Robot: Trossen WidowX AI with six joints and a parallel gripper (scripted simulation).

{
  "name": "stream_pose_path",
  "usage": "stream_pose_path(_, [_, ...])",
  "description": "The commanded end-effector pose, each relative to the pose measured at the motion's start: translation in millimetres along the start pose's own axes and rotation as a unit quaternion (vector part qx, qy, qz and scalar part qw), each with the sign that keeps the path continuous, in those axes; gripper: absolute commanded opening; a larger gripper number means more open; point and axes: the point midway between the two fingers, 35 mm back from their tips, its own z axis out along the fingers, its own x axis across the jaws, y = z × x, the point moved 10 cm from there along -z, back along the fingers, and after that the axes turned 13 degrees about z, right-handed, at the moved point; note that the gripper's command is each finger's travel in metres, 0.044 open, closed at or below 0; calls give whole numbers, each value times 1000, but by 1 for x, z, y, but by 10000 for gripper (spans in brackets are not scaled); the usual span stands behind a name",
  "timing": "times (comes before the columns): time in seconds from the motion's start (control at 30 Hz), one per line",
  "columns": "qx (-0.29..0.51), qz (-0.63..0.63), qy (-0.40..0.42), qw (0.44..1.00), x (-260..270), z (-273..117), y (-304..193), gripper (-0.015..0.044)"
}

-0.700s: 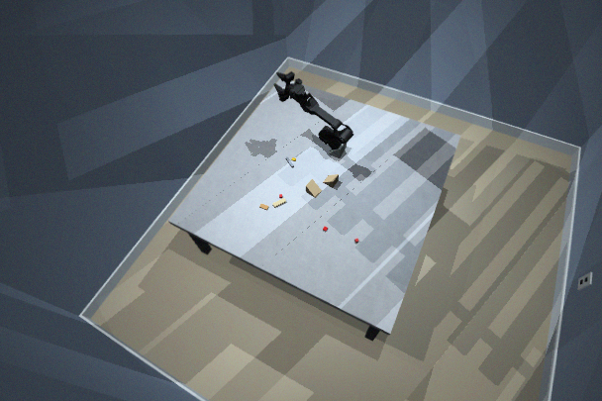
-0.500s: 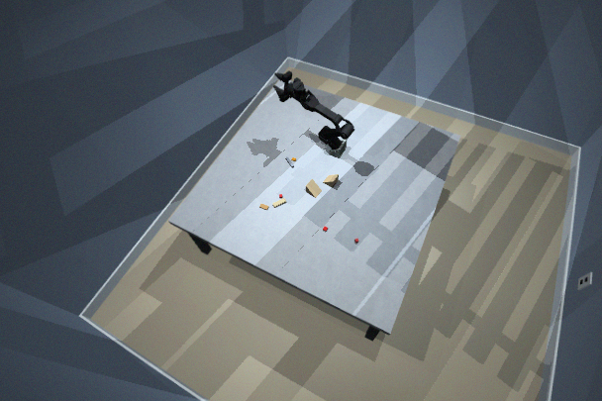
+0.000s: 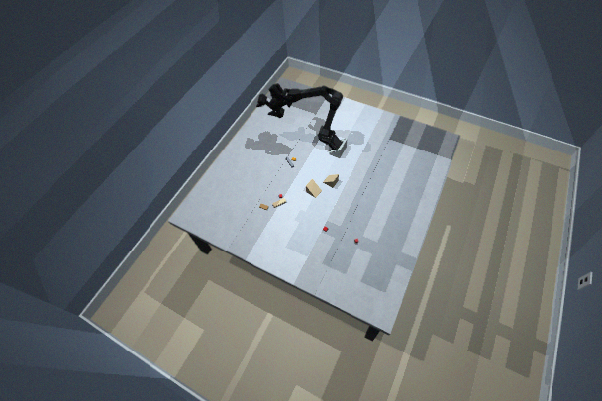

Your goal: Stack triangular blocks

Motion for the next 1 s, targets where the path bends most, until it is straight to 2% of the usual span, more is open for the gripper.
stream_pose_path(0.0, [88, -116, -88, 985, -18, 35, -34, 440])
stream_pose_path(0.13, [195, -242, -145, 940, -38, 55, -80, 440])
stream_pose_path(0.23, [277, -341, -168, 882, -54, 60, -119, 440])
stream_pose_path(0.33, [355, -450, -175, 800, -70, 56, -161, 440])
stream_pose_path(0.43, [427, -561, -164, 690, -88, 43, -202, 440])
stream_pose_path(0.57, [502, -689, -119, 510, -112, 11, -253, 440])
stream_pose_path(0.73, [552, -797, -21, 244, -142, -49, -304, 440])
stream_pose_path(0.87, [546, -834, 72, 14, -166, -108, -331, 440])
stream_pose_path(0.97, [507, -837, 134, -159, -184, -152, -342, 440])
